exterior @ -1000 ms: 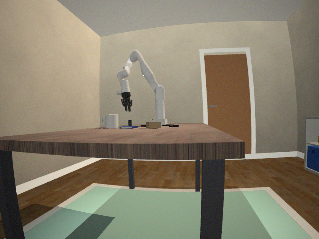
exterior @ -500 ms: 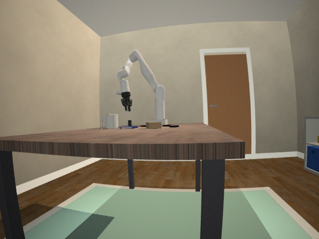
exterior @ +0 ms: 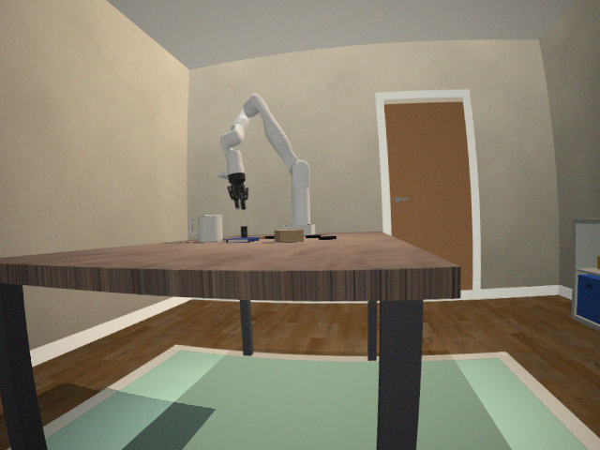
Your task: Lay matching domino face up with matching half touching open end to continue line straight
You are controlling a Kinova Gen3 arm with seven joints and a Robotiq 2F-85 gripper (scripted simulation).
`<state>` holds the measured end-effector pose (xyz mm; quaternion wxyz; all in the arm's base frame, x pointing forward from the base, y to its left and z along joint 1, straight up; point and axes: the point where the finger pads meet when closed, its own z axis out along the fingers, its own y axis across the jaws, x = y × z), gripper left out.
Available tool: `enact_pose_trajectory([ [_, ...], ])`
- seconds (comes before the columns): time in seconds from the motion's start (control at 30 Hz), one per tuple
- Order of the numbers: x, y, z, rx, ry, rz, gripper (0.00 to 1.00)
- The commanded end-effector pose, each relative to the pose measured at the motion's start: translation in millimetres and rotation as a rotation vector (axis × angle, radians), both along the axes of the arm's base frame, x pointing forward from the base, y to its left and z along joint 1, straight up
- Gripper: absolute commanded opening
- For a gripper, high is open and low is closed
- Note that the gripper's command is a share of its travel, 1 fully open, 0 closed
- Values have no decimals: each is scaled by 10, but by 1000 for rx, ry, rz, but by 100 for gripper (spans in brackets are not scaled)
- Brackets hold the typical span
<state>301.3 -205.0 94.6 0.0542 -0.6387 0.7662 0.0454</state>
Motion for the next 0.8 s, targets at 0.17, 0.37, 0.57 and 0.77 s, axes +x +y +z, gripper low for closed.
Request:
enact_pose_trajectory([
  [0.17, 3, -2, 4, -1, -1, 2, 48],
  [0.37, -2, 4, -1, -1, -1, 22, 48],
  [0.57, -17, 21, -17, -2, -2, 84, 48],
  [0.77, -33, 39, -34, -2, -4, 153, 48],
])
